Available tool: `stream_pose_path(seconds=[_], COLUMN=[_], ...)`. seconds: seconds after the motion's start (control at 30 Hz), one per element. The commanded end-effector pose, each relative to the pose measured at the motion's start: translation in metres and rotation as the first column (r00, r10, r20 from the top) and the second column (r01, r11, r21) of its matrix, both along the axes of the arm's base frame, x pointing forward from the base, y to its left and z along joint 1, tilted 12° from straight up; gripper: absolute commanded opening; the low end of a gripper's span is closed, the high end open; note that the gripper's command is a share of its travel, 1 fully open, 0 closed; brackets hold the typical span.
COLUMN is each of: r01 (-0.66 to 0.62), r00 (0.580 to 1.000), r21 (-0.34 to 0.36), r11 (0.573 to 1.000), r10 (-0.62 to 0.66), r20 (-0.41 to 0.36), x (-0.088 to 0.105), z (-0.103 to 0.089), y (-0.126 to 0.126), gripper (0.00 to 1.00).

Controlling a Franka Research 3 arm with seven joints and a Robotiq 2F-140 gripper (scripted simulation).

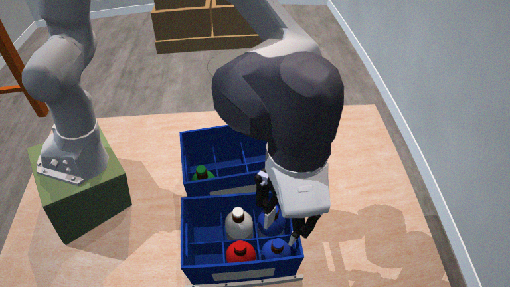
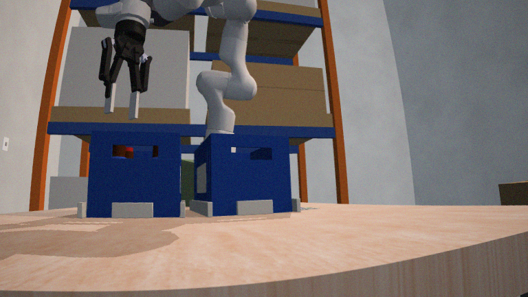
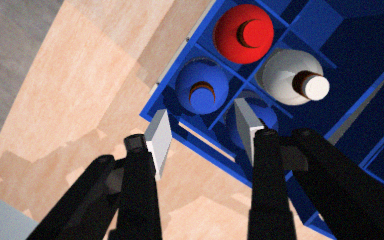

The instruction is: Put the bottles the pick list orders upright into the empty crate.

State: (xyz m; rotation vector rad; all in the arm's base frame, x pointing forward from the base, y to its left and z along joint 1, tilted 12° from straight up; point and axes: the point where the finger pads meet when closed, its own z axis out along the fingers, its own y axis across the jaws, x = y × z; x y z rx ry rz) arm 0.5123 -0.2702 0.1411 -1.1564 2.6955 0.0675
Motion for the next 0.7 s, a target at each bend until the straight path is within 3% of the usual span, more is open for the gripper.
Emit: stream_pose_path(seconds=[0.0, 0.67], r01=[-0.009, -0.009], r00=[1.000, 1.000], r21=[0.000, 0.000], r11=[1.000, 1.000], r10=[0.009, 0.009], r20=[0.003, 0.003], x=[0.002, 0.006], z=[-0.005, -0.029], y=[0.001, 0.004], gripper=[0.38, 0.38])
